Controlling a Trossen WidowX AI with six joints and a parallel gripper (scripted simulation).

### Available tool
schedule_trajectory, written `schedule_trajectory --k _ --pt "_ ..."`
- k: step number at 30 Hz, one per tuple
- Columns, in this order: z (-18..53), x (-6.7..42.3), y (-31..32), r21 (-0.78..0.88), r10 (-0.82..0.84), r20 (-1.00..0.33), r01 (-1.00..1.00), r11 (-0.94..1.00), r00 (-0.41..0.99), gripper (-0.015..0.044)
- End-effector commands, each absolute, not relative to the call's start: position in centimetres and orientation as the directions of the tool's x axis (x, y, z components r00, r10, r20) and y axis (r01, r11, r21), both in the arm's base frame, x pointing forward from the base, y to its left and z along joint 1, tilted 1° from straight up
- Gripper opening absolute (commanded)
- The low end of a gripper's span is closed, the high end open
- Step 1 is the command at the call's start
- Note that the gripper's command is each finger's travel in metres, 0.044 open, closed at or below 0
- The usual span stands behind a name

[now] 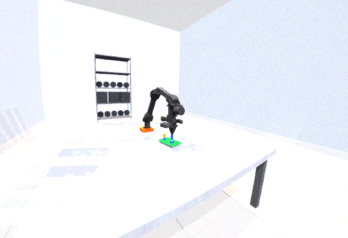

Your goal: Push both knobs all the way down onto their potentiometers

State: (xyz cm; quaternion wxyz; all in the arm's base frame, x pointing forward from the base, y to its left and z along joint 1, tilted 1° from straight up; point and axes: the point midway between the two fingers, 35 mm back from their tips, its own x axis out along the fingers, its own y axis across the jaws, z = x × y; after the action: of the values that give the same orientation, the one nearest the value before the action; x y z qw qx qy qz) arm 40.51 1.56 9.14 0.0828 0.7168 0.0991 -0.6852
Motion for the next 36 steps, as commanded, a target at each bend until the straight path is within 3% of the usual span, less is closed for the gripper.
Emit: schedule_trajectory --k 1,36 --pt "8.02 40.70 1.55 -0.015 0.024 -0.999 0.251 -0.968 0.035 0.0000" --pt "7.43 40.72 1.56 -0.015 0.024 -0.999 0.251 -0.968 0.035 0.0000"
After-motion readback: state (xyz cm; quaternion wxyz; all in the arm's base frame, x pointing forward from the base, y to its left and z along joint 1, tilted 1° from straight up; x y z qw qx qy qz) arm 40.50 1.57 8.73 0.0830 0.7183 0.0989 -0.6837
